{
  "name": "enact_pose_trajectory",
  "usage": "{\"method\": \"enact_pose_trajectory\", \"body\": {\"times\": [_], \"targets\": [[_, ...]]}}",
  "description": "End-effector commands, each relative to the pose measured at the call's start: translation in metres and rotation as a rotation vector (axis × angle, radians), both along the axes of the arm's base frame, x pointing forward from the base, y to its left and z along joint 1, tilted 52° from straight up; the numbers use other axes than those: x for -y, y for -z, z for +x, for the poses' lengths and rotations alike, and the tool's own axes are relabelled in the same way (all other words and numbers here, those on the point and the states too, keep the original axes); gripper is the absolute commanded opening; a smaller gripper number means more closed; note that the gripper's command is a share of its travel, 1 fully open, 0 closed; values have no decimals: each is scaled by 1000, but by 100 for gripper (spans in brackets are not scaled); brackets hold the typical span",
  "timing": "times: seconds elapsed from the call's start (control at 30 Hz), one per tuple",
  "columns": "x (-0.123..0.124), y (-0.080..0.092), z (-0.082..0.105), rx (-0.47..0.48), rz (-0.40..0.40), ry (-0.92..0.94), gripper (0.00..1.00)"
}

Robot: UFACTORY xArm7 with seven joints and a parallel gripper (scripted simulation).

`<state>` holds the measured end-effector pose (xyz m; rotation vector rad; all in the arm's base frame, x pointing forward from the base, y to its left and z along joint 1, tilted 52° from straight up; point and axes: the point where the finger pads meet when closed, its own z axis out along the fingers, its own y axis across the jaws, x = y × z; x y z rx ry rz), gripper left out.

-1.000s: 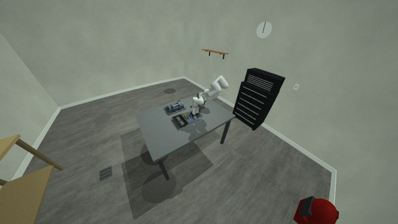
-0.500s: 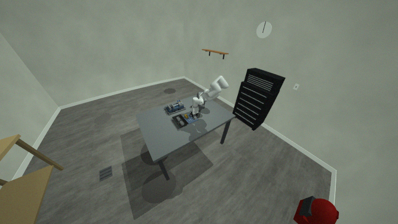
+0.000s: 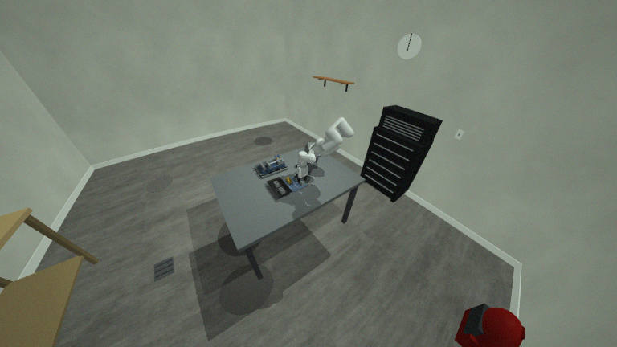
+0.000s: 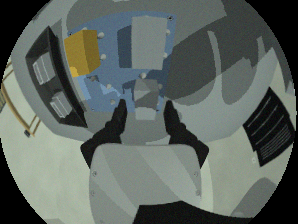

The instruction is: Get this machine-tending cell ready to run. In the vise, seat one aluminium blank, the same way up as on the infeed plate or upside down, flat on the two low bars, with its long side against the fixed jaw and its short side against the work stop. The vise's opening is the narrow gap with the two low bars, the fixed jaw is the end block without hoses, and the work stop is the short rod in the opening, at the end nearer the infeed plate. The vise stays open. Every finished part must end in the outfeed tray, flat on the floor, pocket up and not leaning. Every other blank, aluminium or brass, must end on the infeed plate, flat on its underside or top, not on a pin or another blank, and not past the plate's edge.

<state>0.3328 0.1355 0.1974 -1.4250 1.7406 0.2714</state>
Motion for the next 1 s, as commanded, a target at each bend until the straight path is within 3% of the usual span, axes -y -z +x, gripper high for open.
{"method": "enact_pose_trajectory", "body": {"times": [0.0, 0.97], "targets": [[-1, 1, 1, 2, 1, 1, 69], [-5, 4, 4, 2, 1, 1, 69]]}}
